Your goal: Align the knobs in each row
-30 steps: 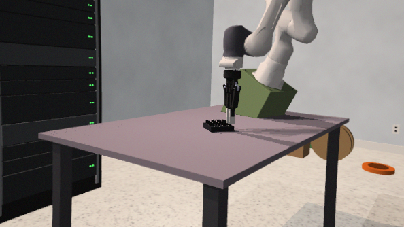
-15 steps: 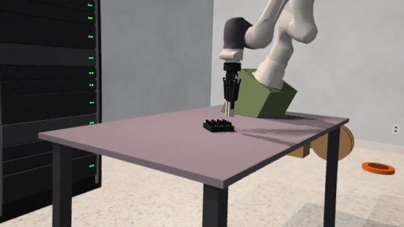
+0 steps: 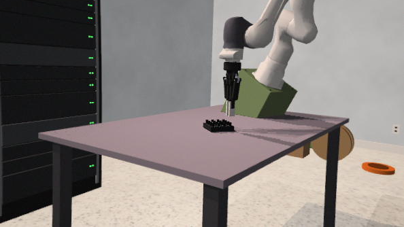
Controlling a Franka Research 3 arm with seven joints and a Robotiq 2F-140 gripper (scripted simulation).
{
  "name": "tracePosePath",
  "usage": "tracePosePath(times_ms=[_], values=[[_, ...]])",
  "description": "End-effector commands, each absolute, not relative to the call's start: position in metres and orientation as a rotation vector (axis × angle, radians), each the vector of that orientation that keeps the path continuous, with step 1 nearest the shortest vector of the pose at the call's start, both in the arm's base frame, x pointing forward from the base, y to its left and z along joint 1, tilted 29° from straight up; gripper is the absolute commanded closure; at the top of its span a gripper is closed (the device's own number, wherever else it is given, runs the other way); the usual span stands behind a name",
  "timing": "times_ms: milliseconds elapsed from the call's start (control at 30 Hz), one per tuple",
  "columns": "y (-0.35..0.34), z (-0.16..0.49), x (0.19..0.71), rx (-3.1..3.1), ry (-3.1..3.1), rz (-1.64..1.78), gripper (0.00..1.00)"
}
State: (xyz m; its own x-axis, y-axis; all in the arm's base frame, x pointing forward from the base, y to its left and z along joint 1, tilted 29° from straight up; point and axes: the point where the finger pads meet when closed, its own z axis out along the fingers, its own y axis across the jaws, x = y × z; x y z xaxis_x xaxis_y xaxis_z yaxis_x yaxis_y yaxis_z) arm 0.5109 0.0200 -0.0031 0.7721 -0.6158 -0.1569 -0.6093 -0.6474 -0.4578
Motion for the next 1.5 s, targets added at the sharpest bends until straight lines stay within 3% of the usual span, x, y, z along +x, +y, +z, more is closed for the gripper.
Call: tracePosePath(times_ms=[0,1467], values=[[0.0196,-0.0028,0.5098,-2.464,0.938,-0.009,0.88],[0.0154,0.0046,0.5082,-1.959,1.801,0.246,0.88]])
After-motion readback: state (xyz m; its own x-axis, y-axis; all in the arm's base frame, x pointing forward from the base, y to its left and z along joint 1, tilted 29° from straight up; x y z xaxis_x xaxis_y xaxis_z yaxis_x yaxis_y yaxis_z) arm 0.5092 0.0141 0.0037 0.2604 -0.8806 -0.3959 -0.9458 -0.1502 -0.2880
